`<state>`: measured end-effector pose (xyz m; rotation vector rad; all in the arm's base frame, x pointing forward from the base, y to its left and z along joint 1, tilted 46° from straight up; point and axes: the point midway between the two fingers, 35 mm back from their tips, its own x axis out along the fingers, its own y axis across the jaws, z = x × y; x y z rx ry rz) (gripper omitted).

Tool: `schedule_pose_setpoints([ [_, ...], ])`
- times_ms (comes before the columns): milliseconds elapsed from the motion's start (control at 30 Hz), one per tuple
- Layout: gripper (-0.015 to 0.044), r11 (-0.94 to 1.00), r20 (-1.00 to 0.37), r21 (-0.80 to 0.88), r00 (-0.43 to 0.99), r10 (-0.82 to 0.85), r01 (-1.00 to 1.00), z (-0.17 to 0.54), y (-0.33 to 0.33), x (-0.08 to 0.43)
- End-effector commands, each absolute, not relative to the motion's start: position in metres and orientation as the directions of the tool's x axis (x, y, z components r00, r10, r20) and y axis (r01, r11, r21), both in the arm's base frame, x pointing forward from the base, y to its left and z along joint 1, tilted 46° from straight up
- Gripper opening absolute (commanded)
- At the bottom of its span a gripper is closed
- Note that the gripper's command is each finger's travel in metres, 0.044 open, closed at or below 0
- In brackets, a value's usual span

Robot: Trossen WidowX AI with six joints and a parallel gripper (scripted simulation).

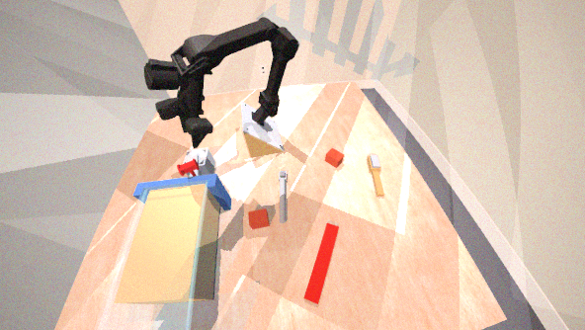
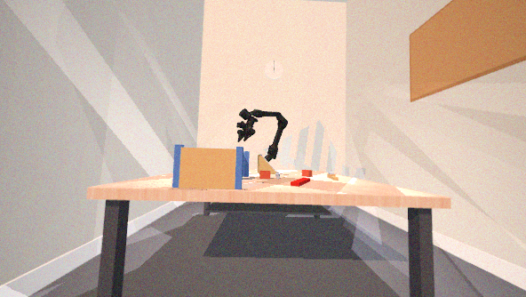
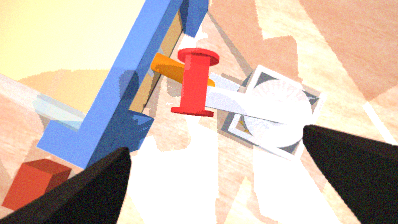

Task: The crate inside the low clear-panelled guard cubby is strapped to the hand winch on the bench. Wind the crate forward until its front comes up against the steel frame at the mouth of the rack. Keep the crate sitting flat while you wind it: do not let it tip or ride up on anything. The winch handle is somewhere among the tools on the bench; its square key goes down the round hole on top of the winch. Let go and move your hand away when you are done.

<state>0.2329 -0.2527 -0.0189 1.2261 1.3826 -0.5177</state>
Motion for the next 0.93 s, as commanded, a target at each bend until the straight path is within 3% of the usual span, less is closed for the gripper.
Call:
schedule_pose_setpoints([
  [0,0.0440,0.364,-0.910,0.340,0.205,0.360,0.867,-0.007,-0.256,0.227],
  [533,0.0440,0.341,-0.749,0.339,0.032,0.662,0.877,-0.073,-0.319,0.155],
  [900,0.0440,0.340,-0.737,0.345,0.028,0.676,0.875,-0.076,-0.321,0.151],
])
